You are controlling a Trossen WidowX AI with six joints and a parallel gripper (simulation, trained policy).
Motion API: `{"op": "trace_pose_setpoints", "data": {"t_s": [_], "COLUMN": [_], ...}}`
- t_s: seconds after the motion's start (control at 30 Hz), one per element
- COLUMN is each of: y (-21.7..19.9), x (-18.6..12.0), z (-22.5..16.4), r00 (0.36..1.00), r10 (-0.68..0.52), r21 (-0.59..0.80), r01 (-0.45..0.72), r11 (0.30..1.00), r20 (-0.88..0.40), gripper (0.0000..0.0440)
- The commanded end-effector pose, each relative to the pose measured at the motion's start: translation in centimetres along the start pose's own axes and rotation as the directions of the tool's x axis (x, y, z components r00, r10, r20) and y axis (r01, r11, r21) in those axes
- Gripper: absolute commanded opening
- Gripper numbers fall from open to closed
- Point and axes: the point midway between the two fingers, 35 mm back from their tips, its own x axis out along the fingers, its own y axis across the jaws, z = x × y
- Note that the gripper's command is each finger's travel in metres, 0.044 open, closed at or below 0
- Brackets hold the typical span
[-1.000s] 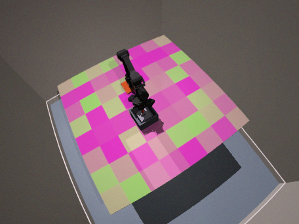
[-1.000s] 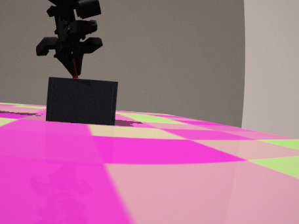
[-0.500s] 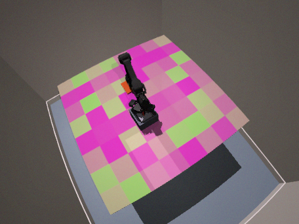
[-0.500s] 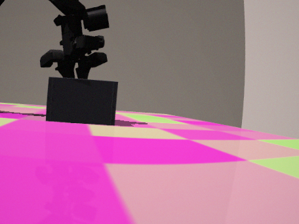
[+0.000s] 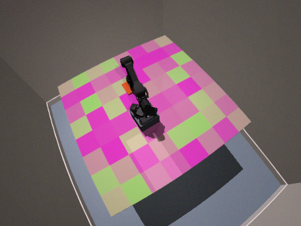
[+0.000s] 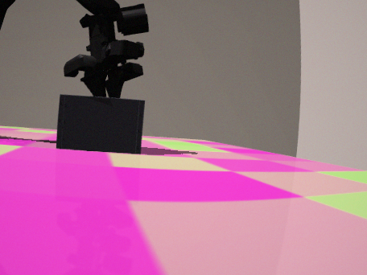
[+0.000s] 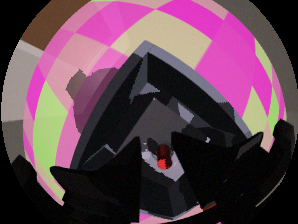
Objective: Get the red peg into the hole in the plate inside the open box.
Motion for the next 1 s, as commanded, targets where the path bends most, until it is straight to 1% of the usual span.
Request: {"op": "trace_pose_setpoints", "data": {"t_s": [0.0, 0.47, 0.97], "y": [0.2, 0.3, -0.5], "x": [0.4, 1.2, 2.0], "z": [0.4, 2.2, 3.8], "r00": [1.000, 0.998, 0.995], "r10": [-0.009, -0.041, -0.063], "r21": [-0.024, -0.088, -0.117], "r01": [0.008, 0.037, 0.054], "r11": [1.000, 0.995, 0.992], "r20": [-0.014, -0.047, -0.079], "gripper": [0.0144, 0.0142, 0.0144]}}
